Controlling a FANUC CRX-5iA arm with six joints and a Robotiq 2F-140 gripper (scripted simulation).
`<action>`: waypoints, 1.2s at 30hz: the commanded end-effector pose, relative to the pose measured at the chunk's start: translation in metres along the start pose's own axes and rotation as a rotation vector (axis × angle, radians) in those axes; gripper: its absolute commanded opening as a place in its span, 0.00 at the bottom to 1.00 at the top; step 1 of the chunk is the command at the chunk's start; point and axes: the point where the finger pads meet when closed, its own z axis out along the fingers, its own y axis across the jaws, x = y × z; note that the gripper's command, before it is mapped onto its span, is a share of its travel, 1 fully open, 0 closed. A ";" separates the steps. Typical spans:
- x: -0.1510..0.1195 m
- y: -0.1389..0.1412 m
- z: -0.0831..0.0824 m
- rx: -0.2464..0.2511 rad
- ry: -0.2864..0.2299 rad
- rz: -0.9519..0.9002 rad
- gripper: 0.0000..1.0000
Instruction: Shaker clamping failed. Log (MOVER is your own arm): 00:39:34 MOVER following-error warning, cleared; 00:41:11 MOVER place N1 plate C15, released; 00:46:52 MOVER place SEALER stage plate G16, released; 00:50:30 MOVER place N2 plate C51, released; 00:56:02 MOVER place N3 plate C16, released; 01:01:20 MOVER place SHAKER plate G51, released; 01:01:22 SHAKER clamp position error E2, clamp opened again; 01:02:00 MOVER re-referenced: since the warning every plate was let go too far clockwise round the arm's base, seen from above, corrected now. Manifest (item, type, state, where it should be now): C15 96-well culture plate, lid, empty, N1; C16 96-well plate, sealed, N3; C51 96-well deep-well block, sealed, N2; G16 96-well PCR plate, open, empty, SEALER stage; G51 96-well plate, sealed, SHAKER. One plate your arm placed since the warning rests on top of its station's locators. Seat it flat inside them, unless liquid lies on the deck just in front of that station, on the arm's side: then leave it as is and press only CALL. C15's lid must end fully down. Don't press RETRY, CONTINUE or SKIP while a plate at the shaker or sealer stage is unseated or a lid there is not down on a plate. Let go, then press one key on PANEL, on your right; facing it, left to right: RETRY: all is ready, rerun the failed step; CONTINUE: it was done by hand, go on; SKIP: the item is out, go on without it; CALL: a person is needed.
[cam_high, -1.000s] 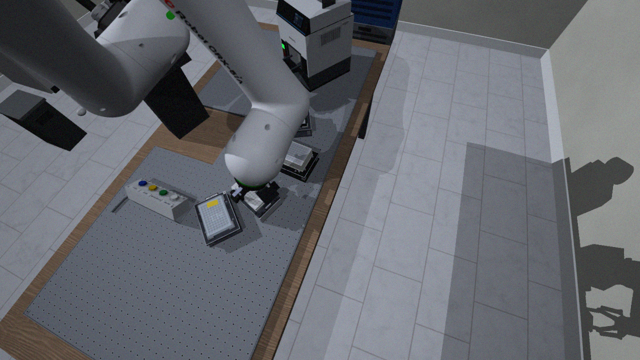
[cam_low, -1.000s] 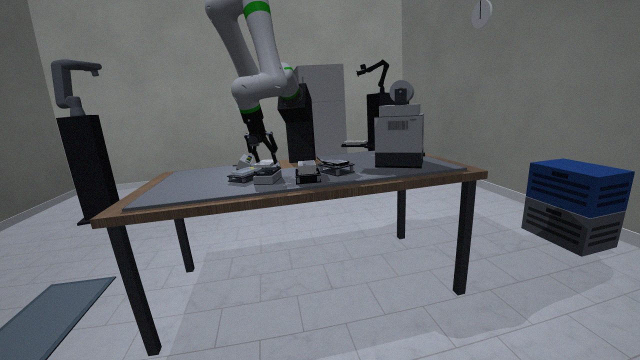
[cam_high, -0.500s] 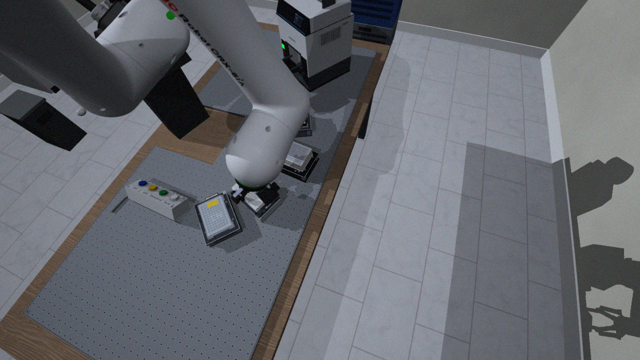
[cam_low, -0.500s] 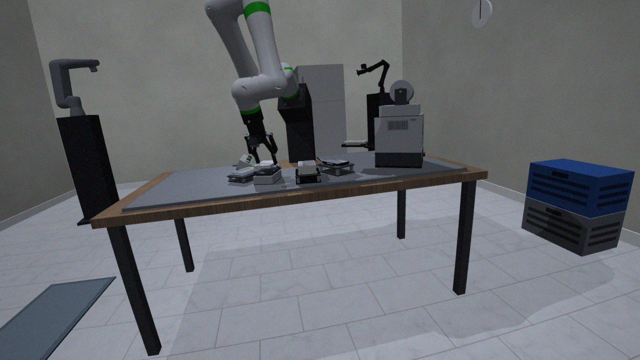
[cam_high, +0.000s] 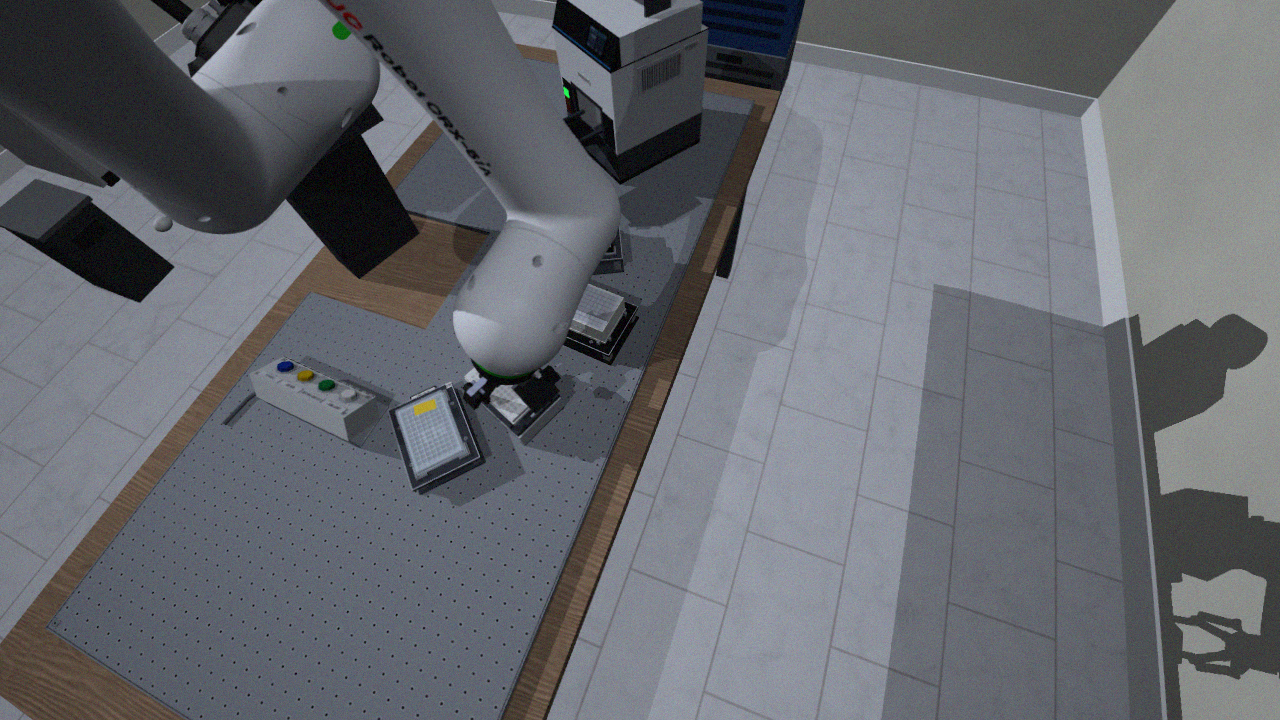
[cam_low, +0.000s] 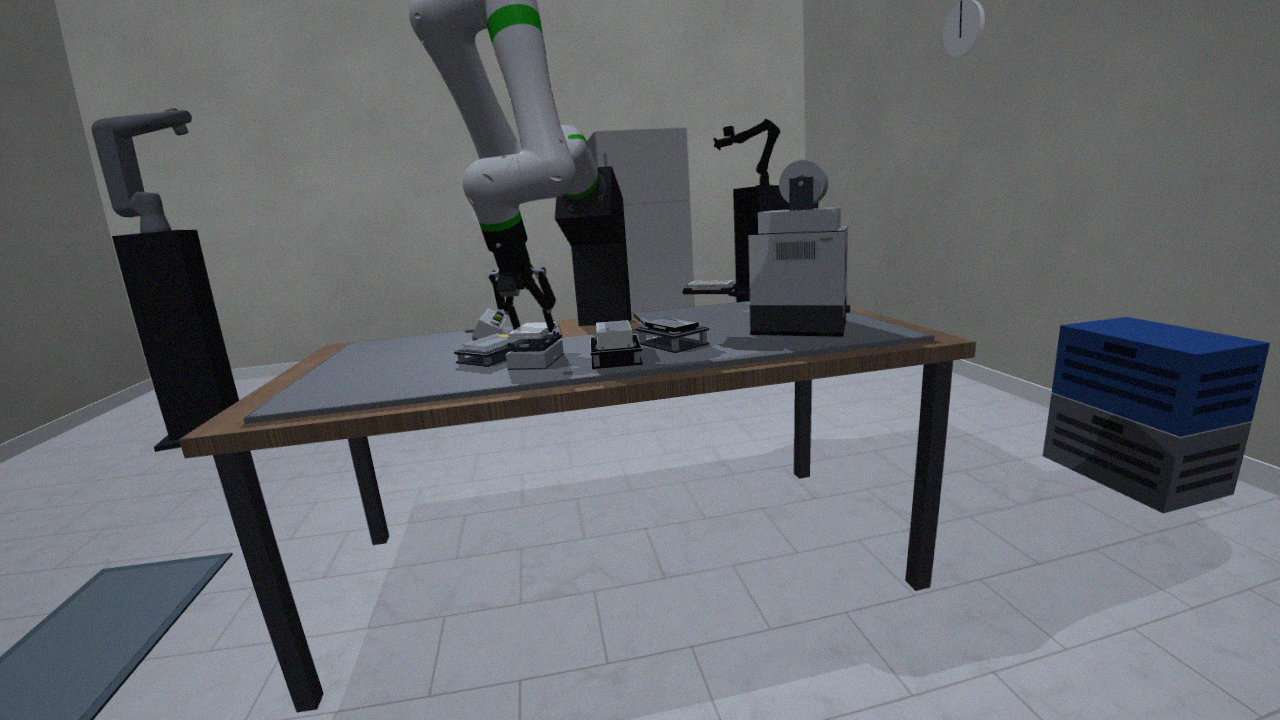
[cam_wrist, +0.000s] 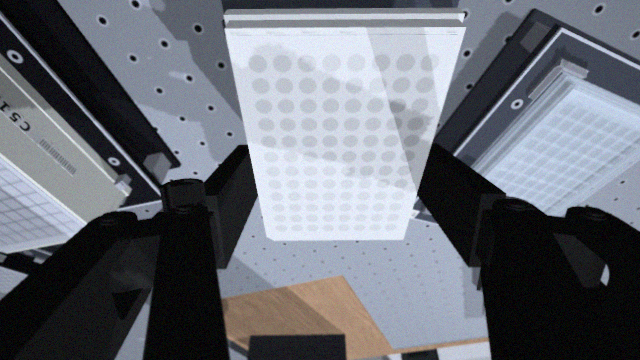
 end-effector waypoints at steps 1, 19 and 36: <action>0.001 0.000 0.000 0.000 0.001 0.000 0.10; 0.003 0.000 0.005 0.000 0.001 0.000 0.10; 0.004 0.000 0.007 0.000 0.001 0.000 0.10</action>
